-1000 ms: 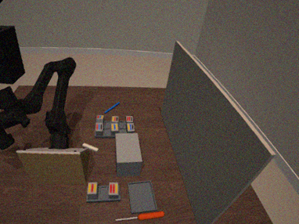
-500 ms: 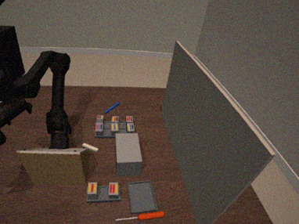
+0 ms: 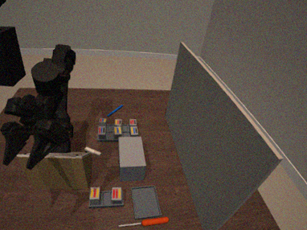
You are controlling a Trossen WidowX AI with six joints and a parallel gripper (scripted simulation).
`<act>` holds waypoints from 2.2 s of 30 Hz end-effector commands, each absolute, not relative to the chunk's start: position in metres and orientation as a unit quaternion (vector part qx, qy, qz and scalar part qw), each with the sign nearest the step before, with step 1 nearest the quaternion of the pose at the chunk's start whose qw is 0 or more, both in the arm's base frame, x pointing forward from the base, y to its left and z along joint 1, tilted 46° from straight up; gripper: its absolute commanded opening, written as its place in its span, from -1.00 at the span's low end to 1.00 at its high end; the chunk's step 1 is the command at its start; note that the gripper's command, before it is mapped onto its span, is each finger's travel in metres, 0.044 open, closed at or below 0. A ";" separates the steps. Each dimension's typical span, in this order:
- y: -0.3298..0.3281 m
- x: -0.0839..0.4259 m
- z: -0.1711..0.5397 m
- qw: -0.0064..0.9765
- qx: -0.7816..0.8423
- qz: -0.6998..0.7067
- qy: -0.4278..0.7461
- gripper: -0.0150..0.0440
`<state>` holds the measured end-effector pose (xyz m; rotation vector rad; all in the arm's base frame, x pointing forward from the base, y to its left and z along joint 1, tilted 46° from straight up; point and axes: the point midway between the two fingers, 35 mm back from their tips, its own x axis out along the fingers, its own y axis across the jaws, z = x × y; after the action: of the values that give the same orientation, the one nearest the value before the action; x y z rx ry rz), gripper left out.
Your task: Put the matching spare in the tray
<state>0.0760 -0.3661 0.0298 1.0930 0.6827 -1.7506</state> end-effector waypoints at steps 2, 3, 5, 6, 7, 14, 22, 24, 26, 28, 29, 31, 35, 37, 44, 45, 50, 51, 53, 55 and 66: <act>-0.350 0.140 0.027 0.541 0.434 -0.602 0.395 1.00; -0.344 0.156 0.028 0.560 0.428 -0.569 0.424 1.00; -0.328 0.188 0.030 0.593 0.414 -0.499 0.477 1.00; -0.319 0.203 0.032 0.609 0.406 -0.462 0.501 1.00; -0.309 0.218 0.033 0.622 0.397 -0.425 0.524 1.00; -0.221 0.307 0.054 0.684 0.329 -0.135 0.637 1.00; -0.095 0.370 0.097 0.682 0.255 0.192 0.658 1.00; -0.065 0.378 0.109 0.673 0.242 0.260 0.649 1.00; -0.055 0.381 0.113 0.669 0.237 0.284 0.644 1.00; -0.055 0.381 0.113 0.669 0.237 0.284 0.644 1.00; -0.055 0.381 0.113 0.669 0.237 0.284 0.644 1.00; -0.055 0.381 0.113 0.669 0.237 0.284 0.644 1.00; -0.055 0.381 0.113 0.669 0.237 0.284 0.644 1.00; -0.055 0.381 0.113 0.669 0.237 0.284 0.644 1.00; -0.056 0.380 0.111 0.667 0.244 0.278 0.647 1.00; -0.062 0.378 0.104 0.659 0.262 0.258 0.656 1.00; -0.109 0.345 0.038 0.549 0.430 0.054 0.715 1.00; -0.117 0.336 0.025 0.520 0.460 0.011 0.719 1.00; -0.130 0.315 -0.001 0.456 0.517 -0.074 0.721 1.00; -0.141 0.293 -0.024 0.385 0.564 -0.157 0.713 1.00; -0.146 0.262 -0.055 0.291 0.611 -0.255 0.691 0.82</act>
<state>0.2631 -0.1507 -0.0515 1.6312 1.8364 -0.6649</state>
